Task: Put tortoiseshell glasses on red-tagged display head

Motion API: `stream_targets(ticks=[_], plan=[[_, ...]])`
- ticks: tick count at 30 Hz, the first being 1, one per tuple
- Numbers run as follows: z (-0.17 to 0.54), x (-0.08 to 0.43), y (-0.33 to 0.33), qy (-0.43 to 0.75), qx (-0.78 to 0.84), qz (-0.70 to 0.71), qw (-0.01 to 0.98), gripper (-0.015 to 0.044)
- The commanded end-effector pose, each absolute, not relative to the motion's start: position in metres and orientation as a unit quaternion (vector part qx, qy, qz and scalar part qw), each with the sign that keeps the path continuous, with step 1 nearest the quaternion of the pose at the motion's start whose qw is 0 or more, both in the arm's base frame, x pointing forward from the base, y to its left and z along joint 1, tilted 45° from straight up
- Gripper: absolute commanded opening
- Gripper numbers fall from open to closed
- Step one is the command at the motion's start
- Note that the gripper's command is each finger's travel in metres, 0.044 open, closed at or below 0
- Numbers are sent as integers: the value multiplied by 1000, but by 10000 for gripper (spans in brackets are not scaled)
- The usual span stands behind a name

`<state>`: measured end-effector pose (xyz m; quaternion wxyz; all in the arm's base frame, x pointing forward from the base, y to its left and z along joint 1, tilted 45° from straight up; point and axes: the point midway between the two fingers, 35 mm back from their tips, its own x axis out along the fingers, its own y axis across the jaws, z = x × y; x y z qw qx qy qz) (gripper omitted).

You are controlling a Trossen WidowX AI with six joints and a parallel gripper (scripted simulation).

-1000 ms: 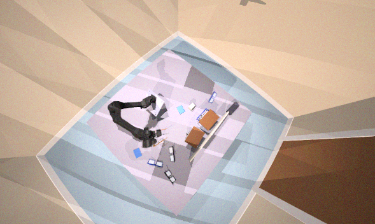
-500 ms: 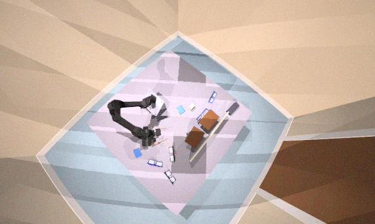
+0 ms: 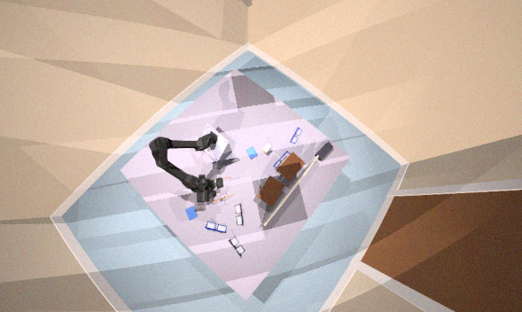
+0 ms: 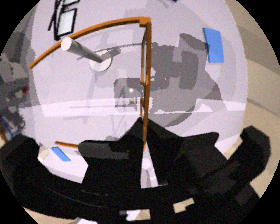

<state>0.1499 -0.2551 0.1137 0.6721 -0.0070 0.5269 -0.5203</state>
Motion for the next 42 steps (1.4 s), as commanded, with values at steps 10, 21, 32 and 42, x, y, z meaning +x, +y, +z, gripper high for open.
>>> stream_targets(ticks=[10,21,32,42], plan=[[112,142,-250,526,-8,-518,674,0],[111,142,-250,526,-8,-518,674,0],[112,142,-250,526,-8,-518,674,0],[114,146,-253,526,-8,-518,674,0]])
